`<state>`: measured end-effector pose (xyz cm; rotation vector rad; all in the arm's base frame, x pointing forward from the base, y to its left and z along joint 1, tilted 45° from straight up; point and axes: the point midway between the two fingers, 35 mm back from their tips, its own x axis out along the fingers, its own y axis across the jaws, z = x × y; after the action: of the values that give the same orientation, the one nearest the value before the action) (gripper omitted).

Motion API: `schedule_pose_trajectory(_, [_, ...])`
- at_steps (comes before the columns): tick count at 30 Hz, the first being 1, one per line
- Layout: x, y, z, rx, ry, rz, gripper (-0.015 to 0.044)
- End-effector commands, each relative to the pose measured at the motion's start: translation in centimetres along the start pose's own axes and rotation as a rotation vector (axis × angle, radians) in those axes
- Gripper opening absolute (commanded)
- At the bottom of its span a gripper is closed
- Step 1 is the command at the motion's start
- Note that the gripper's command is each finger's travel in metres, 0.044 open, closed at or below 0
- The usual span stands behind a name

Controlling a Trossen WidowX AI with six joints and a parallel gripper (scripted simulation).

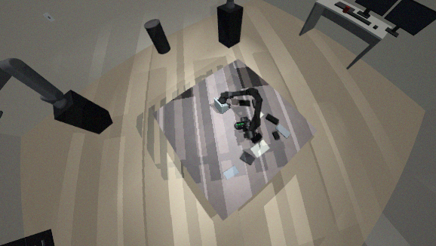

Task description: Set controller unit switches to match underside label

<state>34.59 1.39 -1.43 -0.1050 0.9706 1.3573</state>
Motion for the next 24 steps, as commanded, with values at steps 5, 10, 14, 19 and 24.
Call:
schedule_pose_trajectory(5, [-1.8, 0.4, 0.0, -0.002, 0.002, 0.000, 0.0079])
schedule_pose_trajectory(10, [-4.9, 1.0, 0.0, 0.001, 0.002, -0.001, 0.0210])
schedule_pose_trajectory(14, [-4.9, 1.0, 0.0, 0.001, 0.002, -0.001, 0.0263])
schedule_pose_trajectory(19, [-4.9, 1.0, 0.0, 0.001, 0.002, -0.001, 0.0131])
schedule_pose_trajectory(24, [-4.9, 1.0, 0.0, 0.001, 0.002, -0.001, 0.0000])
